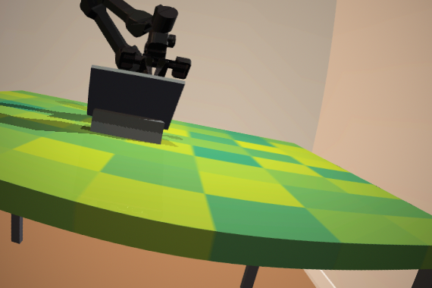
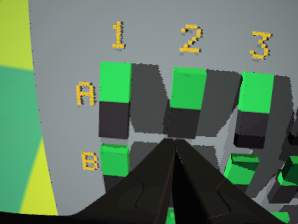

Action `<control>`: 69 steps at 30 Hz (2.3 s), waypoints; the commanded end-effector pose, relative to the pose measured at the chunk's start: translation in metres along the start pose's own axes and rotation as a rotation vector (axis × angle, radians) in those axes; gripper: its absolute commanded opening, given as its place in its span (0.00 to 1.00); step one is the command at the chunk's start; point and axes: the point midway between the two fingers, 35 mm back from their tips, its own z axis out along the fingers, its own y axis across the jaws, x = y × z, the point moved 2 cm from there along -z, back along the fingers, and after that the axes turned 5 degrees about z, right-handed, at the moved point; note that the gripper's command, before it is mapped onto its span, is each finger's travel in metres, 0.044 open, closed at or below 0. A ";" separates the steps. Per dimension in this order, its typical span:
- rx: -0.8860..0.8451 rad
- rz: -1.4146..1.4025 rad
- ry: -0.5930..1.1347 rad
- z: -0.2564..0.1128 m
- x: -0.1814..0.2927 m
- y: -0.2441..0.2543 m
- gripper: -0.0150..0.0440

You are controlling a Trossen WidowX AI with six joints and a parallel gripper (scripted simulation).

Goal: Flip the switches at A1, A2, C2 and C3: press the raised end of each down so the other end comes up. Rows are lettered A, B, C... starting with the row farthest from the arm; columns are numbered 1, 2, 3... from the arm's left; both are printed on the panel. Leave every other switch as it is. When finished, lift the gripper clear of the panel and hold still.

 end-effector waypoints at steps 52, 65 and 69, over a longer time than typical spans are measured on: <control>0.012 0.006 0.029 0.006 0.056 -0.009 0.25; 0.012 0.006 0.028 0.009 0.056 -0.009 0.25; 0.012 0.006 0.028 0.009 0.056 -0.009 0.25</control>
